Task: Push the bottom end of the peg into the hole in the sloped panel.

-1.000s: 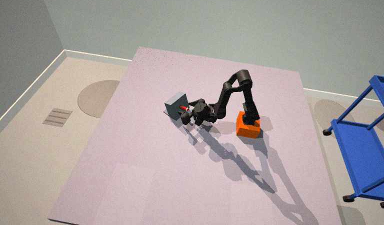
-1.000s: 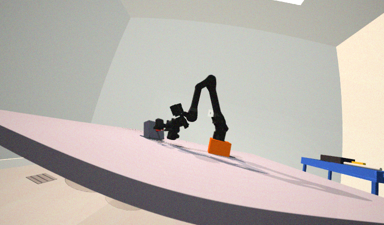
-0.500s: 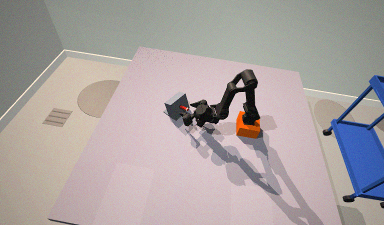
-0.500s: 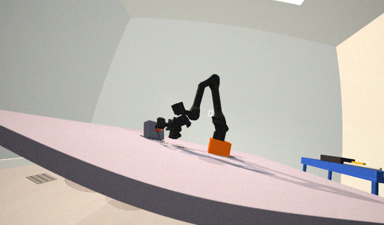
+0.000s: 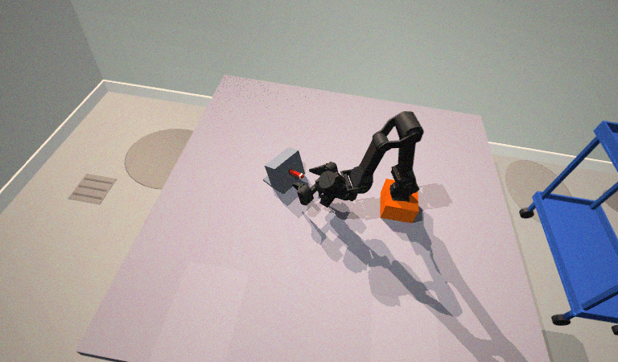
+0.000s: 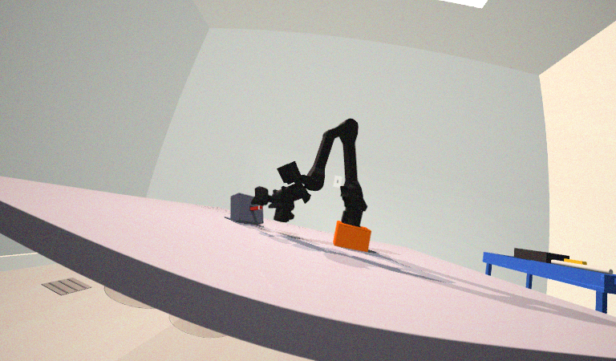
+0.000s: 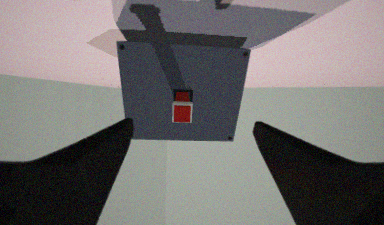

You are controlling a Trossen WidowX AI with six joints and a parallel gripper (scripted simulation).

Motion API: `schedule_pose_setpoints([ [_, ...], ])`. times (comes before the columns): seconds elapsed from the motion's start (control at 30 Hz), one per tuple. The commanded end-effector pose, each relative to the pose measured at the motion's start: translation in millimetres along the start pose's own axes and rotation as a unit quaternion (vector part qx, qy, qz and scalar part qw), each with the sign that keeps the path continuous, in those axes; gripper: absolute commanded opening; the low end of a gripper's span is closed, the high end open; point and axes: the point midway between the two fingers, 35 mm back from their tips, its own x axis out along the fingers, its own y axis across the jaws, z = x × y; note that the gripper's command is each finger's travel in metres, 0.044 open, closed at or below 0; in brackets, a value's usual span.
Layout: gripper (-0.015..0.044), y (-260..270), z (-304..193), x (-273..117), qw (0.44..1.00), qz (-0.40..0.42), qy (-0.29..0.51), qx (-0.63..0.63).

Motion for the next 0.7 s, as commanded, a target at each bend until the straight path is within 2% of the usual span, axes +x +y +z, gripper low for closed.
schedule_pose_setpoints([
  [0.0,0.0440,1,-1,-6,1.000,0.001,0.002,0.003],
  [0.67,0.0440,-2,1,-31,1.000,-0.001,0.004,0.003],
])
